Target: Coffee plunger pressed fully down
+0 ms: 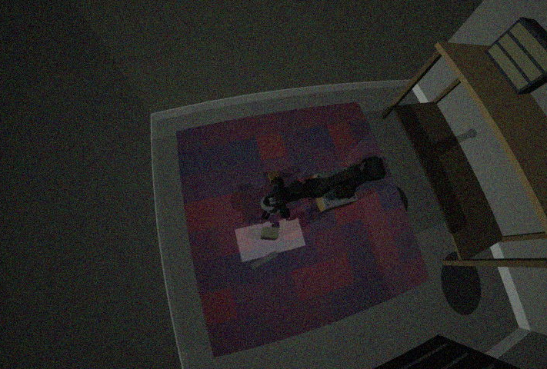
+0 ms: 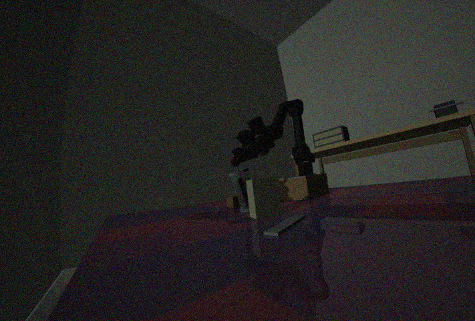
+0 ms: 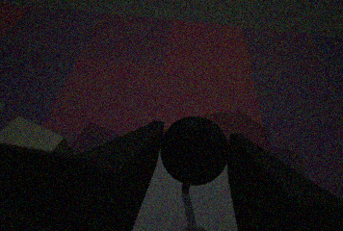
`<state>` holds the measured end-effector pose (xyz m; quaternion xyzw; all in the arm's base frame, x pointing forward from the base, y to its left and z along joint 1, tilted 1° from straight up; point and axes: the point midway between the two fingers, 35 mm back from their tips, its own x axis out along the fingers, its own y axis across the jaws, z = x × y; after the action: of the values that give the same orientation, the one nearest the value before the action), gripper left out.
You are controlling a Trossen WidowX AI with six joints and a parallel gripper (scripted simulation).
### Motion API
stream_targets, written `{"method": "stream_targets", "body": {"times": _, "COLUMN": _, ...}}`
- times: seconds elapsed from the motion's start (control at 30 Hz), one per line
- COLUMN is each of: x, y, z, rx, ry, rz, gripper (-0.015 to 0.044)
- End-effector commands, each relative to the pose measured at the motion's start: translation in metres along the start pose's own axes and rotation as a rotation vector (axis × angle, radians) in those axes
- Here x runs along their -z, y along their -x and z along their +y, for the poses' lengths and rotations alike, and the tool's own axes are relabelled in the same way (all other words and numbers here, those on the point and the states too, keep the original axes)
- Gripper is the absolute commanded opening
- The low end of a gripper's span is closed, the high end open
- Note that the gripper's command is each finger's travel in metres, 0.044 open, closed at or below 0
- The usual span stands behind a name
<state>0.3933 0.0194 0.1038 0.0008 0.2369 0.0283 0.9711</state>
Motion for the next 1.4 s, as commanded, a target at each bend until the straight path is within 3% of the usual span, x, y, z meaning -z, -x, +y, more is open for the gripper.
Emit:
{"method": "stream_targets", "body": {"times": 0.0, "x": 0.004, "y": -0.002, "z": 0.000, "rx": 0.001, "ry": -0.008, "rz": 0.017, "gripper": 0.0128}}
{"method": "stream_targets", "body": {"times": 0.47, "x": 0.000, "y": -0.001, "z": 0.000, "rx": 0.000, "ry": 0.000, "rz": 0.001, "gripper": 0.0128}}
{"method": "stream_targets", "body": {"times": 0.87, "x": 0.000, "y": -0.001, "z": 0.000, "rx": 0.000, "ry": 0.000, "rz": 0.001, "gripper": 0.0440}}
{"method": "stream_targets", "body": {"times": 1.13, "x": -0.009, "y": 0.011, "z": 0.000, "rx": -0.001, "ry": 0.000, "rz": 0.008, "gripper": 0.0440}}
{"method": "stream_targets", "body": {"times": 1.37, "x": -0.039, "y": 0.068, "z": -0.002, "rx": 0.001, "ry": -0.007, "rz": 0.018, "gripper": 0.0440}}
